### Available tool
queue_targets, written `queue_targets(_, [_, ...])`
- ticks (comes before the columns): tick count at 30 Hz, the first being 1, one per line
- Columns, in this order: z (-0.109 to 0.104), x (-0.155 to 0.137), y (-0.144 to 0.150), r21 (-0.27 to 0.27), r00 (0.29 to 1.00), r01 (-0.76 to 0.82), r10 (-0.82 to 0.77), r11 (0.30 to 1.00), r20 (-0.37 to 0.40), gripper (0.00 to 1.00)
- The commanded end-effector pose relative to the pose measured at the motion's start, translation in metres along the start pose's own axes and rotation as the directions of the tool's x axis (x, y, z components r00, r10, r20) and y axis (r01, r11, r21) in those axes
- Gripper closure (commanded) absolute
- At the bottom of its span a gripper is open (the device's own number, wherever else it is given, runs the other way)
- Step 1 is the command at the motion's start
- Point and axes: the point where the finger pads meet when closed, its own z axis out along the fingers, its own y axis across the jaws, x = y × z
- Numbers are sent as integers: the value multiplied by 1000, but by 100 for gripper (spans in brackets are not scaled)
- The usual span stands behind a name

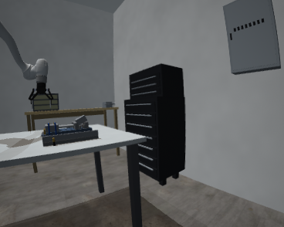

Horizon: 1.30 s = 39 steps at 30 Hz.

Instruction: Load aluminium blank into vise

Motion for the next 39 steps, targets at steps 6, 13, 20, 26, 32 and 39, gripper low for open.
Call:
queue_targets(6, [-5, 29, -63, 21, 996, 45, -47, 999, 79, 0])
queue_targets(13, [-6, 35, -73, 27, 994, 52, -54, 998, 90, 100])
queue_targets(20, [-6, 35, -73, 27, 994, 52, -54, 998, 90, 100])
queue_targets(26, [-6, 35, -73, 27, 994, 52, -54, 998, 90, 100])
queue_targets(32, [-6, 35, -73, 27, 994, 52, -54, 998, 90, 100])
queue_targets(39, [-6, 35, -73, 27, 994, 52, -54, 998, 90, 100])
